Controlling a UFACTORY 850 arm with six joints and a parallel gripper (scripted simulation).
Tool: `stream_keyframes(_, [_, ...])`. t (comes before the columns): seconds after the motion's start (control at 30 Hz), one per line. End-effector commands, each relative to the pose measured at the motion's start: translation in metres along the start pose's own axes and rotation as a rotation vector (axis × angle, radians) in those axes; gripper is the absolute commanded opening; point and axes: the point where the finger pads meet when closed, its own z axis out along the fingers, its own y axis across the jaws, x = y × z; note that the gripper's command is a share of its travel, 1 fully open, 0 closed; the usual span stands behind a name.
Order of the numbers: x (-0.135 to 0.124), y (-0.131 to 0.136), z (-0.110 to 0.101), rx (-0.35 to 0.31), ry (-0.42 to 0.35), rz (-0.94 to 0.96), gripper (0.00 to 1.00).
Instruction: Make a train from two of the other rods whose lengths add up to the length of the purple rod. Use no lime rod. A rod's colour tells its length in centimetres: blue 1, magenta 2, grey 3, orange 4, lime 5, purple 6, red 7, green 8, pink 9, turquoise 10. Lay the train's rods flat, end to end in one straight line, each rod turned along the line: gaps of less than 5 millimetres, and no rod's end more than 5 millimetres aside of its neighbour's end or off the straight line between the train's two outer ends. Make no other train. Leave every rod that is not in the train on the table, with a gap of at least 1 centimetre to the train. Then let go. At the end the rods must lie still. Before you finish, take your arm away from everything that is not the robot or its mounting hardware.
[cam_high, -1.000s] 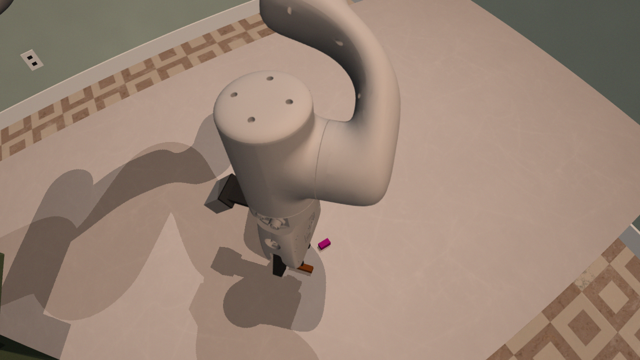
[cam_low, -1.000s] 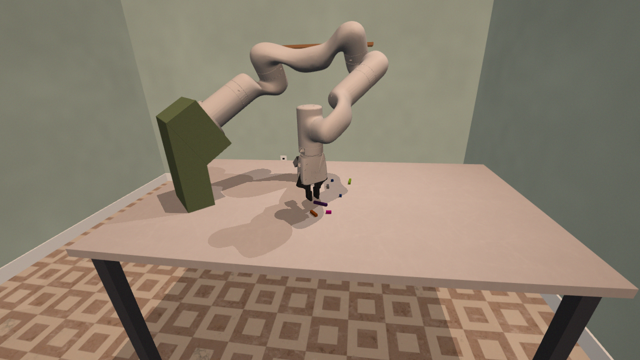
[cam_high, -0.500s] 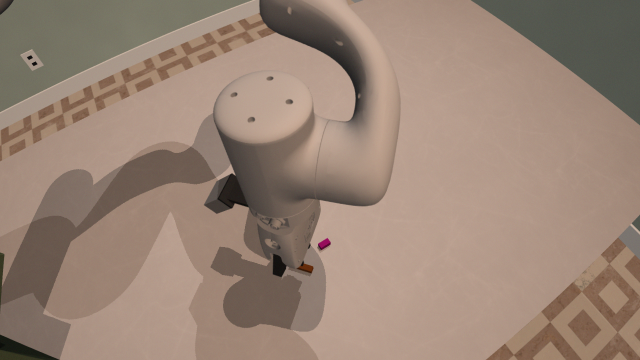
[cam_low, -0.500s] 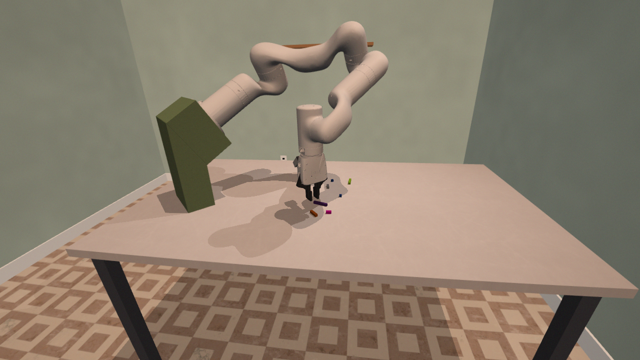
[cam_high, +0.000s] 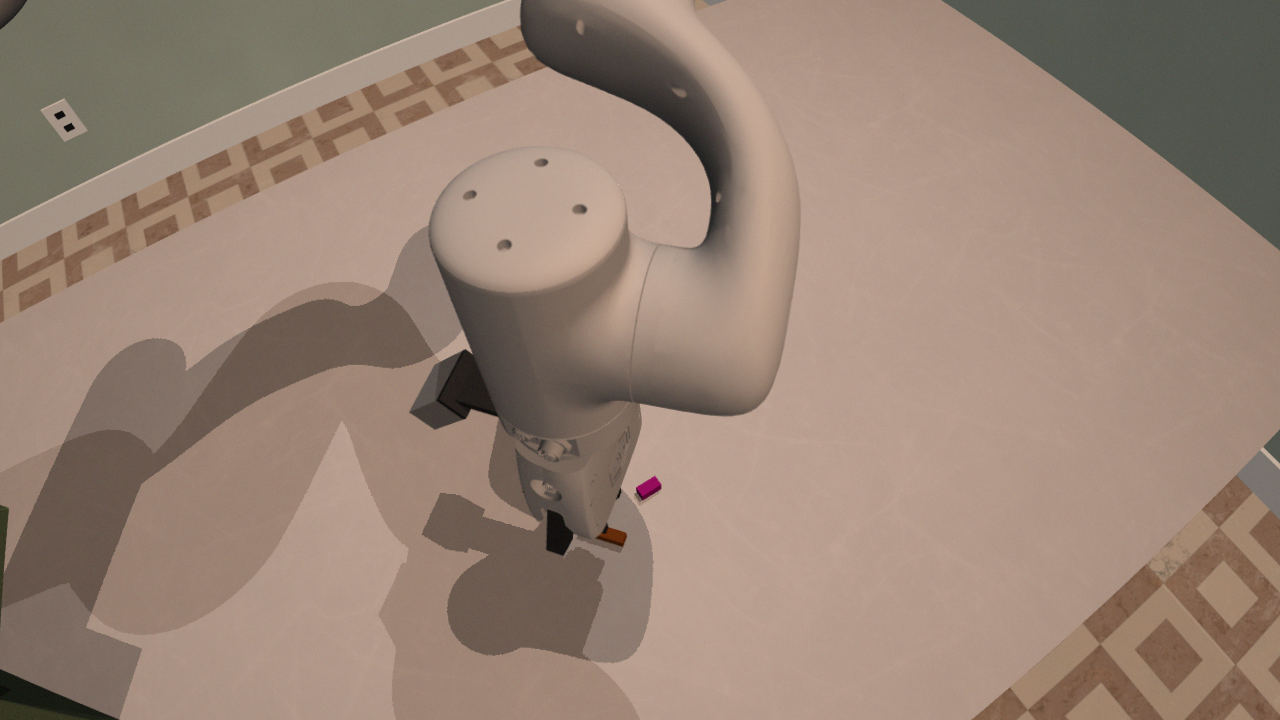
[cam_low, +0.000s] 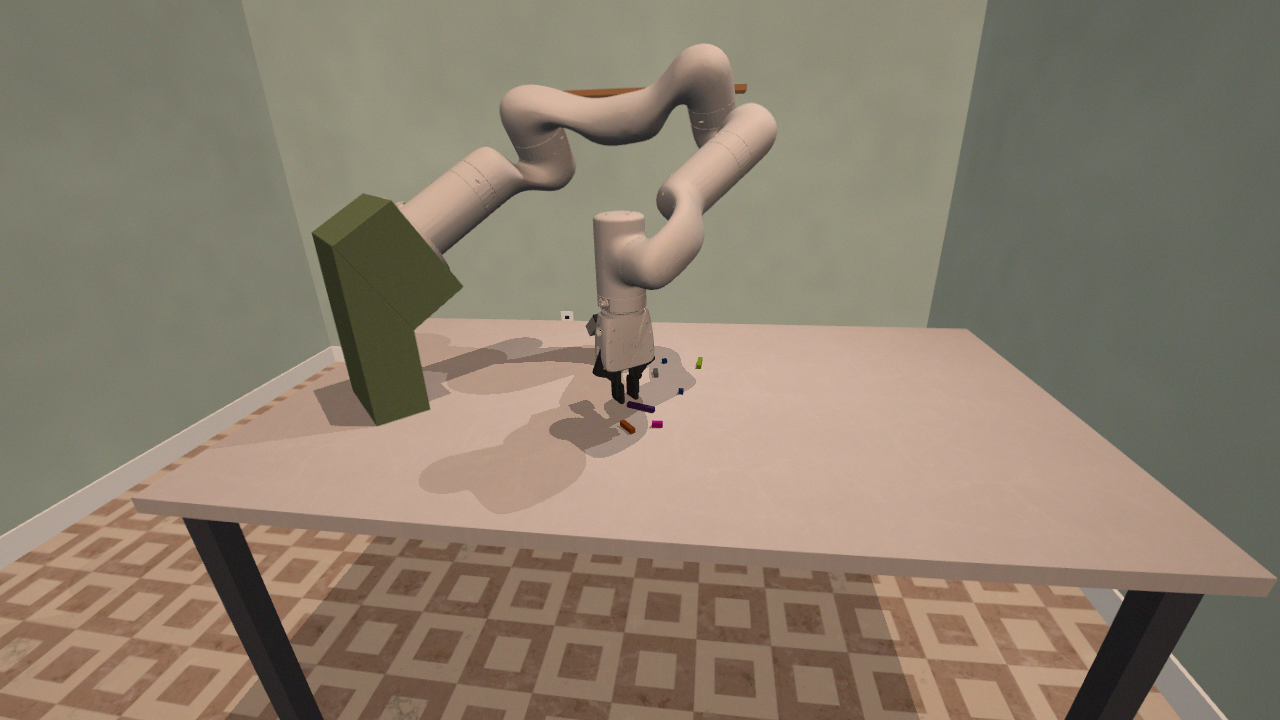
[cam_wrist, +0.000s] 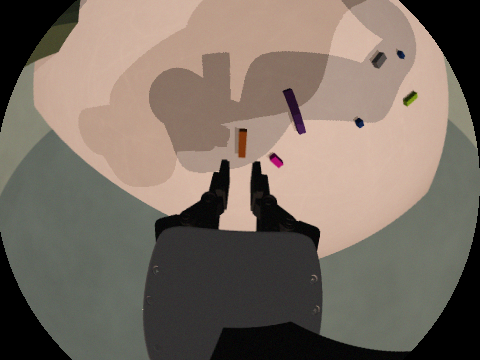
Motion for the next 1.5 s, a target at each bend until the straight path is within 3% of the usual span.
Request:
stream_keyframes(0.0, [0.0, 0.0, 0.003, 0.0, -0.001, 0.0, 0.24])
stream_keyframes(1.47, [-0.001, 0.001, 0.048, 0.0, -0.001, 0.0, 0.24])
